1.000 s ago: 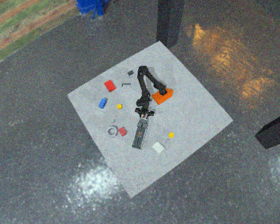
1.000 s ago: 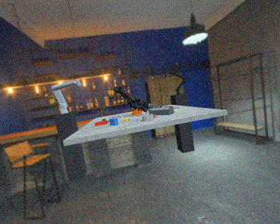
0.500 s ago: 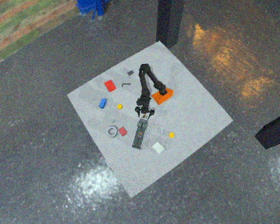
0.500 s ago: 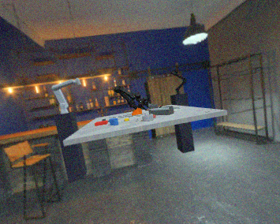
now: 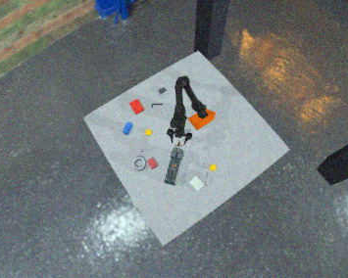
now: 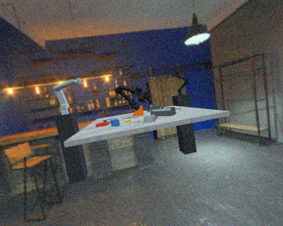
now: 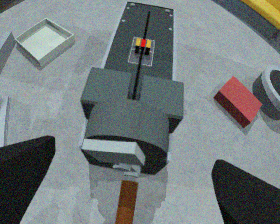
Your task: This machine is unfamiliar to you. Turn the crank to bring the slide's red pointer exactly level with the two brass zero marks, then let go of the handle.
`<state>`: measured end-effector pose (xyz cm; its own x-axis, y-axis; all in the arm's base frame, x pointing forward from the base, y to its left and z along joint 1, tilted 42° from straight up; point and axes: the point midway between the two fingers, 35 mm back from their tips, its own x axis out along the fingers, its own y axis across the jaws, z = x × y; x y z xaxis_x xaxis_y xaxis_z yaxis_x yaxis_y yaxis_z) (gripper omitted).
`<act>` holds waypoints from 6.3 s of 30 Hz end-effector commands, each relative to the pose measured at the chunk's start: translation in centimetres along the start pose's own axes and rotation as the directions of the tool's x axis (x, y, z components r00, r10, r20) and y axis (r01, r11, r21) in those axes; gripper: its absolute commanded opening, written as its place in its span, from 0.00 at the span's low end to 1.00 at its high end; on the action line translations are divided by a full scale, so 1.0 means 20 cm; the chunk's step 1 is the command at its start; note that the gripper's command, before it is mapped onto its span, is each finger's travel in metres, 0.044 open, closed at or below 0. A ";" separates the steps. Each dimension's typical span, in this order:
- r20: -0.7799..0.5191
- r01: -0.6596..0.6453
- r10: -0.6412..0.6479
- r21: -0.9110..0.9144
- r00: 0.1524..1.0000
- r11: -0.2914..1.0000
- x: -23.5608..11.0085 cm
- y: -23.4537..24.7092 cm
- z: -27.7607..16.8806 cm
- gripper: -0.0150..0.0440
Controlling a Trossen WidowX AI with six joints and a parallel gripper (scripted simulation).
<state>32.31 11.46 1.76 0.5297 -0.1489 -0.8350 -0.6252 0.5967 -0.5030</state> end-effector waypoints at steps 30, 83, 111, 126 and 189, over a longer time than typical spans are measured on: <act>-0.141 0.186 -0.147 0.326 0.979 0.927 0.17 0.10 0.55 1.00; -0.153 0.211 -0.166 0.353 0.974 0.912 0.40 0.12 0.40 0.33; -0.150 0.214 -0.170 0.360 0.974 0.908 0.40 0.12 0.40 0.61; -0.150 0.214 -0.170 0.360 0.974 0.908 0.40 0.12 0.40 0.78; -0.150 0.213 -0.169 0.360 0.974 0.908 0.40 0.12 0.40 0.33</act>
<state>39.64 18.07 -4.28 0.5361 -0.3638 -0.7618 -0.2490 0.7941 -0.5545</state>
